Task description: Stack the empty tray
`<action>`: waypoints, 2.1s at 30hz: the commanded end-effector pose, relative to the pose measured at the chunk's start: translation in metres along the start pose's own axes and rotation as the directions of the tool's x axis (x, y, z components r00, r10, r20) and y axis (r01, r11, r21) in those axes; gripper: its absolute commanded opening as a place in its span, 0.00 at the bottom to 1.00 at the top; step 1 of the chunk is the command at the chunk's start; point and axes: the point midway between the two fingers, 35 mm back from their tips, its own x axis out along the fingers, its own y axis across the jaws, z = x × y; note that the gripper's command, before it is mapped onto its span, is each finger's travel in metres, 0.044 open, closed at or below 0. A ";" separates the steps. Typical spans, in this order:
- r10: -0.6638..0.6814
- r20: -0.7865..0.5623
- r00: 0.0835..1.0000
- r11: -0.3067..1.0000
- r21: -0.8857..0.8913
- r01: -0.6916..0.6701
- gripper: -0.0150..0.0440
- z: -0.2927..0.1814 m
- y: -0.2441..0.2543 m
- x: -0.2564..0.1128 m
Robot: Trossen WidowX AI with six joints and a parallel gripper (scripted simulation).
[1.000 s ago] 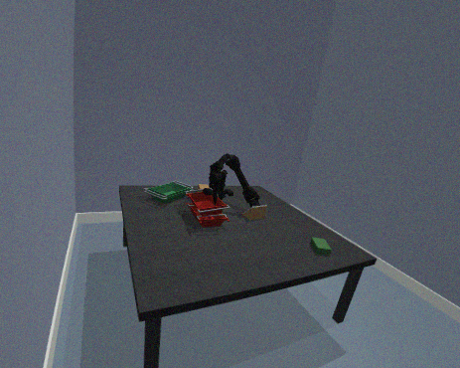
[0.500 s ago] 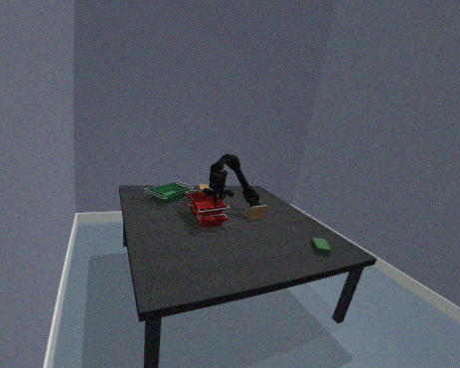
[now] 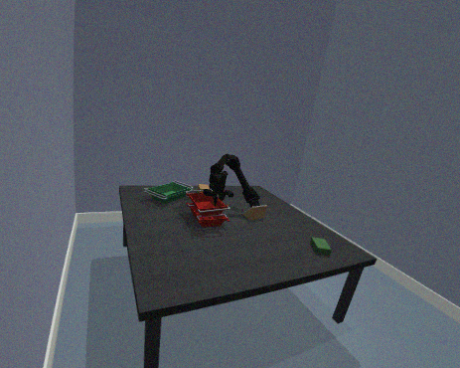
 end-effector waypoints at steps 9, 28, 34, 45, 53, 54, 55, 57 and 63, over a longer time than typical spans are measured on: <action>-0.045 0.000 0.999 0.999 -0.027 0.045 0.25 0.000 -0.009 0.008; -0.045 0.000 0.999 0.999 -0.027 0.045 0.25 0.000 -0.009 0.008; -0.045 0.000 0.999 0.999 -0.027 0.045 0.25 0.000 -0.009 0.008; -0.011 0.000 1.000 1.000 -0.006 0.011 0.25 0.000 -0.002 0.002; -0.045 0.000 0.999 0.999 -0.027 0.045 0.25 0.000 -0.009 0.008; -0.045 0.000 0.999 0.999 -0.027 0.045 0.28 0.000 -0.009 0.008; -0.045 0.000 0.999 0.999 -0.027 0.045 0.30 0.000 -0.009 0.008; -0.045 0.000 0.999 0.999 -0.027 0.045 0.35 0.000 -0.009 0.008; -0.045 0.000 0.999 0.999 -0.027 0.045 0.50 0.000 -0.009 0.008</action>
